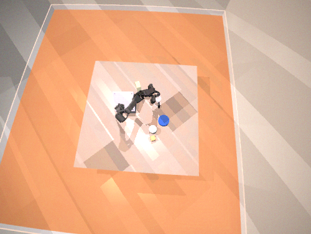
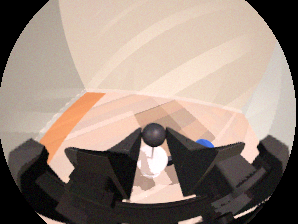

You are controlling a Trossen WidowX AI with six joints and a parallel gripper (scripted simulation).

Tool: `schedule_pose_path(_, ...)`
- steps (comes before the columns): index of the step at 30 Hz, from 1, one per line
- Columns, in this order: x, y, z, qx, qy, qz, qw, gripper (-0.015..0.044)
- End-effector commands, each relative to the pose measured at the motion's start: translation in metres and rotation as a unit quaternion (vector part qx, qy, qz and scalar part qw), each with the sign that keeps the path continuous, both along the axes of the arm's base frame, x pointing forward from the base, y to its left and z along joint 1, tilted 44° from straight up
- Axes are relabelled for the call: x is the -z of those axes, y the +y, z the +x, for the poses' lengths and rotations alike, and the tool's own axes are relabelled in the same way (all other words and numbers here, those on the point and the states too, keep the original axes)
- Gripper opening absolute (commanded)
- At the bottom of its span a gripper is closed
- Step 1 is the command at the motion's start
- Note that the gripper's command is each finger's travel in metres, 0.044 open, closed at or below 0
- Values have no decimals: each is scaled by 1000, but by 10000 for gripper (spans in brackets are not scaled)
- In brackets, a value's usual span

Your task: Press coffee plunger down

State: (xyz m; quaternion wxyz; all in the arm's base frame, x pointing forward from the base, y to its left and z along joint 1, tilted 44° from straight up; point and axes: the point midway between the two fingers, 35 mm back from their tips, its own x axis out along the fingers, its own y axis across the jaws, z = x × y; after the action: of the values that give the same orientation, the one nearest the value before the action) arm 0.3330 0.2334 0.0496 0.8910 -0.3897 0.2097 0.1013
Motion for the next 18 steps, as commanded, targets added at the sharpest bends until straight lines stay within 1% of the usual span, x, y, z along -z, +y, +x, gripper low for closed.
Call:
schedule_pose_path(1,21,-17,0,10,18,-21,1000,124)
schedule_pose_path(18,41,-34,8,9,17,-21,1000,124)
